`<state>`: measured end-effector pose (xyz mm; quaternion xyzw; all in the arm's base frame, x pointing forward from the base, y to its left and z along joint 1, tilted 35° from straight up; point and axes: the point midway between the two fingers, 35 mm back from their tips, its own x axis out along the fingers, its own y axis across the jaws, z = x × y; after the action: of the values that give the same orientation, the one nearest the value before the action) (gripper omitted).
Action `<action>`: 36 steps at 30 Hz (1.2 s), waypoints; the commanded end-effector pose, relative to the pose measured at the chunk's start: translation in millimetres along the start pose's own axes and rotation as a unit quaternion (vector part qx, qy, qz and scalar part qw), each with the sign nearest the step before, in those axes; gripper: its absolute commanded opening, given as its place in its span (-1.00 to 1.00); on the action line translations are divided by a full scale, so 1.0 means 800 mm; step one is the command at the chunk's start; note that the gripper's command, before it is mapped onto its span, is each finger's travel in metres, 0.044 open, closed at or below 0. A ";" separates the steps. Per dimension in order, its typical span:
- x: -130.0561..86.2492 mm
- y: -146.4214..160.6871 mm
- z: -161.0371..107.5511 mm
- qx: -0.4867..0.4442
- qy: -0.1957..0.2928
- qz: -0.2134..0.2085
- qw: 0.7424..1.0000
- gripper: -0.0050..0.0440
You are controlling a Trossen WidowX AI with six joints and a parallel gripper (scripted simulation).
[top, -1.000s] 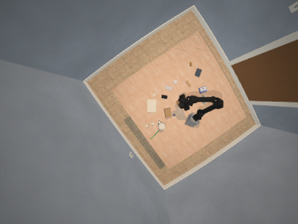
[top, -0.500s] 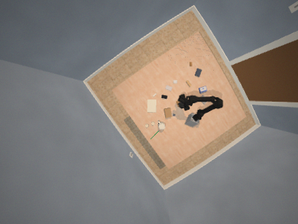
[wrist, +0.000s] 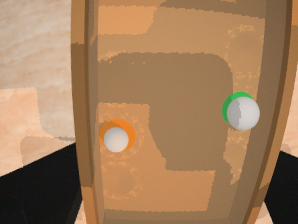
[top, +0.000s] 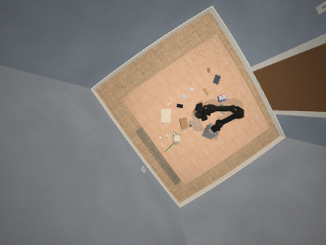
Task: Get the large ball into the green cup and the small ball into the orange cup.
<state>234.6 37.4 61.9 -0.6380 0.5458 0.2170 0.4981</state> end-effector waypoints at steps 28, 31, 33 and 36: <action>0.066 -0.003 0.000 0.004 -0.003 0.001 1.000 -0.80; 0.066 -0.003 0.000 0.004 -0.003 0.001 1.000 -0.80; 0.066 -0.003 0.000 0.004 -0.003 0.001 1.000 -0.80; 0.064 -0.005 0.000 0.007 -0.002 -0.002 1.000 -0.60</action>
<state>253.8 12.2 21.4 -0.6350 0.5455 0.2136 0.5035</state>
